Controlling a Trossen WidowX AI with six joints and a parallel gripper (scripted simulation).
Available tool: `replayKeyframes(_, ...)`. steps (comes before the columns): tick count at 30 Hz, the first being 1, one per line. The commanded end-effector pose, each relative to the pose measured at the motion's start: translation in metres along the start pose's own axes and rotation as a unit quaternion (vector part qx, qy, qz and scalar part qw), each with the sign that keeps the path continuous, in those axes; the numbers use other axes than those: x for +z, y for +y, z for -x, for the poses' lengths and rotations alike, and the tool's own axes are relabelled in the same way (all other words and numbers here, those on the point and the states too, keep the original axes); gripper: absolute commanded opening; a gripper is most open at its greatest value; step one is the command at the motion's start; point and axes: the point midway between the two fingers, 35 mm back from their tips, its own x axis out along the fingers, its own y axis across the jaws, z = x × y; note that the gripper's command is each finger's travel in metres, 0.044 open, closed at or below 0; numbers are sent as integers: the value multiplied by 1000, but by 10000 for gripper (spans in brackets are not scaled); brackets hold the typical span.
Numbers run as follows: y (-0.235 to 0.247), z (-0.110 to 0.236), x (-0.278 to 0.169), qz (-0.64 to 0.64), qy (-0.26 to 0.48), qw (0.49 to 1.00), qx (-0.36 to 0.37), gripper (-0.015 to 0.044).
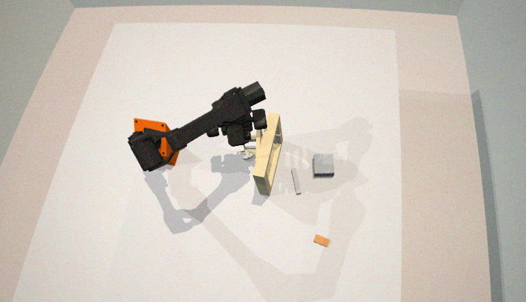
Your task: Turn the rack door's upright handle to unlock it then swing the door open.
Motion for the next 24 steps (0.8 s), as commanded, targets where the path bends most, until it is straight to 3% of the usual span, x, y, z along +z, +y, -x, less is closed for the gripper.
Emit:
replayKeyframes(1, -8, 0, 3, 44, -1, 999, 2, 8)
replayKeyframes(24, -57, -1, 29, 246, -1, 969, 0, 8)
